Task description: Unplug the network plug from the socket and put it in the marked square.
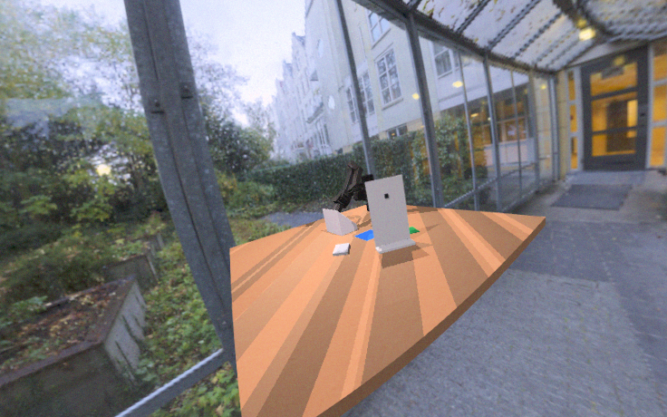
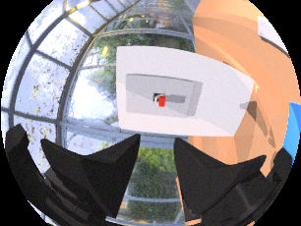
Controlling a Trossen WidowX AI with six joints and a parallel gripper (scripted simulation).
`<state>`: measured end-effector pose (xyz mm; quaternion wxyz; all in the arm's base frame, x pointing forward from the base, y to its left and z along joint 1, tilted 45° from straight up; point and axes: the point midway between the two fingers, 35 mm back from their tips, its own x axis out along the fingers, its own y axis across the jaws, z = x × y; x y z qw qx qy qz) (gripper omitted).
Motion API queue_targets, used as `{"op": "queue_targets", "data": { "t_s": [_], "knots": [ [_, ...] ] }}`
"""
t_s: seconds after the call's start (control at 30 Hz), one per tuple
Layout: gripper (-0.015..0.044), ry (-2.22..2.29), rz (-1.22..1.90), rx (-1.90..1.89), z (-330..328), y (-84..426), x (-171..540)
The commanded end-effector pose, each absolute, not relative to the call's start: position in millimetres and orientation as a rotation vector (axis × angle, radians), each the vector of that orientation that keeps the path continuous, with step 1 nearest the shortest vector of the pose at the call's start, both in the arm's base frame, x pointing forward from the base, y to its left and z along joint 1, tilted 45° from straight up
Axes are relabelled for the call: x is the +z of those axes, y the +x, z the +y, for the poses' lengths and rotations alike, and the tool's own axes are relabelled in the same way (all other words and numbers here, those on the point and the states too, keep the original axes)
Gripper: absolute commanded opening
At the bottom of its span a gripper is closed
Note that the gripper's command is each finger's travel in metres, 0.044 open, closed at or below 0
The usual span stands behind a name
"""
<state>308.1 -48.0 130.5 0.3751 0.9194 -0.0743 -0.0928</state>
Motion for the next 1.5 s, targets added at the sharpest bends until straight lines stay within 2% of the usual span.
{"op": "queue_targets", "data": {
  "t_s": [0.0, 1.47],
  "knots": [
    [0.0156, 2.353, -0.185, -0.240, -51, 316, 127],
    [0.0156, 2.352, -0.187, -0.236, -72, 363, 110]
  ]
}}
